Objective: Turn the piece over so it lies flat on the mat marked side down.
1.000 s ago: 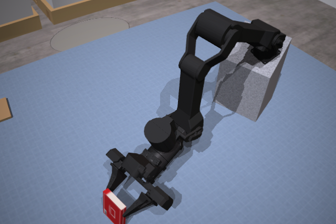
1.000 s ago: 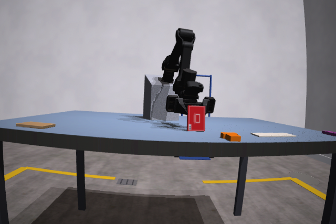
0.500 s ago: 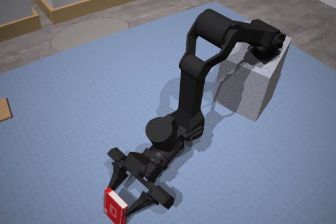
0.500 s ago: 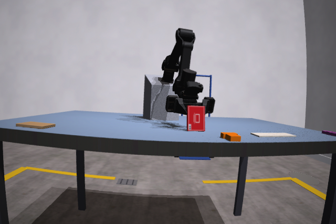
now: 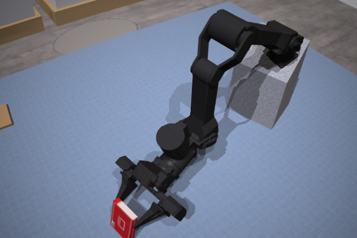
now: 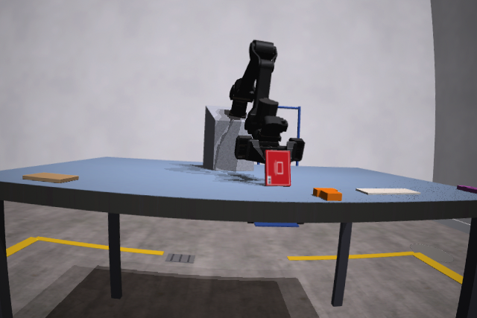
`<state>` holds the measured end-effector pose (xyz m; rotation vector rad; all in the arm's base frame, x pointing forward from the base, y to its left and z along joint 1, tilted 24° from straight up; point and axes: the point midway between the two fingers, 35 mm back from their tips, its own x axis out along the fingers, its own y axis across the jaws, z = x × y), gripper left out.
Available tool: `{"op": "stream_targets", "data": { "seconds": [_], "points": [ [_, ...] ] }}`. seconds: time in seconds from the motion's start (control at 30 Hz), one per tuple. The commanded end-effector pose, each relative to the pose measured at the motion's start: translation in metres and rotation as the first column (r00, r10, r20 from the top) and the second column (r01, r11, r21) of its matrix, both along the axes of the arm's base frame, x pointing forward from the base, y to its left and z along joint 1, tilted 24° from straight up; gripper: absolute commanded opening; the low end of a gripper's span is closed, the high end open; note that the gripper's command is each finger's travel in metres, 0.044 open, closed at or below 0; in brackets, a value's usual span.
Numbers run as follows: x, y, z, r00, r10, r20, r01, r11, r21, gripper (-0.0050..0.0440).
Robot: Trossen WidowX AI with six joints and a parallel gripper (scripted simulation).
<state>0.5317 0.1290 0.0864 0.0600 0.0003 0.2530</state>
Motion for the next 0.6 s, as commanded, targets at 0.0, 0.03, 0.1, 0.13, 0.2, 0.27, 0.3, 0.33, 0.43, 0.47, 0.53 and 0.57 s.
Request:
{"op": "stream_targets", "data": {
  "seconds": [0.0, 0.03, 0.1, 0.13, 0.2, 0.27, 0.3, 0.33, 0.43, 0.47, 0.53, 0.57],
  "points": [
    [-0.0013, -0.0001, -0.0045, 1.0, 0.001, -0.007, -0.001, 1.0, -0.002, 0.0],
    [-0.0021, -0.0003, -0.0052, 1.0, 0.002, -0.009, -0.002, 1.0, -0.003, 0.0],
    [-0.0037, -0.0006, -0.0065, 1.0, 0.002, -0.012, -0.002, 1.0, -0.004, 0.0],
    [-0.0045, -0.0008, -0.0072, 1.0, 0.002, -0.014, -0.003, 1.0, -0.004, 0.0],
    [-0.0053, -0.0009, -0.0079, 1.0, 0.003, -0.015, -0.003, 1.0, -0.005, 0.0],
    [-0.0053, -0.0009, -0.0079, 1.0, 0.003, -0.015, -0.003, 1.0, -0.005, 0.0],
    [-0.0053, -0.0009, -0.0079, 1.0, 0.003, -0.015, -0.003, 1.0, -0.005, 0.0],
    [-0.0053, -0.0009, -0.0079, 1.0, 0.003, -0.015, -0.003, 1.0, -0.005, 0.0],
    [-0.0053, -0.0009, -0.0079, 1.0, 0.003, -0.015, -0.003, 1.0, -0.005, 0.0],
    [-0.0019, -0.0003, -0.0049, 1.0, 0.001, -0.001, -0.001, 1.0, 0.0, 0.0],
    [-0.0036, -0.0006, -0.0062, 1.0, 0.001, -0.005, -0.001, 1.0, -0.002, 0.0],
    [-0.0044, -0.0008, -0.0069, 1.0, 0.002, -0.007, -0.002, 1.0, -0.002, 0.0]
  ]
}}
